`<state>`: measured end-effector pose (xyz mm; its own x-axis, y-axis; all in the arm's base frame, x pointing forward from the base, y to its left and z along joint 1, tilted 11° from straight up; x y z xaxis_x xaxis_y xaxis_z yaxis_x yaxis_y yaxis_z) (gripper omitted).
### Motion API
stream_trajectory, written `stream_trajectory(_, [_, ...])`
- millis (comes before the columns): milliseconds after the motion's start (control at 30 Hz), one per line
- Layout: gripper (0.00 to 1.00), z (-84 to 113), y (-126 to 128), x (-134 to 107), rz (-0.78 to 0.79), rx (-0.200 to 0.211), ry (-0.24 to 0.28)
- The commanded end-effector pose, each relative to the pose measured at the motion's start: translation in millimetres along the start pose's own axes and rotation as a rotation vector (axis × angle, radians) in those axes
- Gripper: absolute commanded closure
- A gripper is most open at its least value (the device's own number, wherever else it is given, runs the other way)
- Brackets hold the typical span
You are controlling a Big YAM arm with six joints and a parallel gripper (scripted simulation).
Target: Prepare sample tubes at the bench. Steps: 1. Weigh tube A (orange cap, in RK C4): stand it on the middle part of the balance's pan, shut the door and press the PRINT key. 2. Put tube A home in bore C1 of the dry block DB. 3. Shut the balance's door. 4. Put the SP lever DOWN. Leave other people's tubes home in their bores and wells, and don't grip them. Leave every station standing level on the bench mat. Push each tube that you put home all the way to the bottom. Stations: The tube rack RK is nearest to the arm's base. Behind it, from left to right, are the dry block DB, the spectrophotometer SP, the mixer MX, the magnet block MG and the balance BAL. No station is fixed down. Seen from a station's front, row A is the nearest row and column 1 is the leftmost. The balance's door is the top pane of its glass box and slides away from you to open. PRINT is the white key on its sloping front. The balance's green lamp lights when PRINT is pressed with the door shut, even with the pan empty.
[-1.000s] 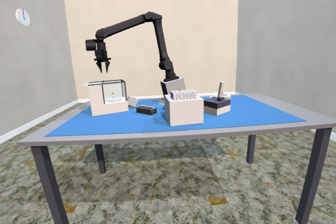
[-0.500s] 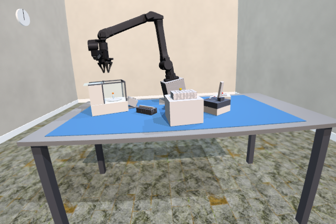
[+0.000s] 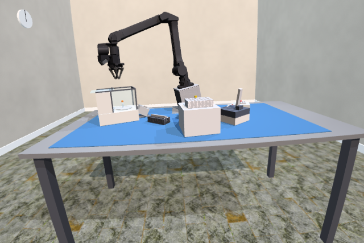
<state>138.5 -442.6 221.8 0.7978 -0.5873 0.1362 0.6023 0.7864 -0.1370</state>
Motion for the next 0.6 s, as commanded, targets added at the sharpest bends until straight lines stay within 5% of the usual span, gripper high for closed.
stream_trajectory(0, [0.64,9.5,7.6,-0.8,-0.167,-0.019,-0.031])
stream_trajectory(367, [0.64,3.1,10.9,-7.2,-0.469,-0.012,-0.02])
stream_trajectory(567, [0.64,2.8,11.5,-7.5,-0.479,-0.013,-0.023])
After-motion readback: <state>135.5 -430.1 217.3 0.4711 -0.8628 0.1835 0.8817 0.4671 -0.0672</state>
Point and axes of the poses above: the point where the finger pads meet when closed, its own z axis back along the fingers, its own y axis across the jaws, x = y × z, the point moved 3 cm from there along z, back along the fingers, and after that the axes turned 12 degrees about z, right-handed, at the moved point
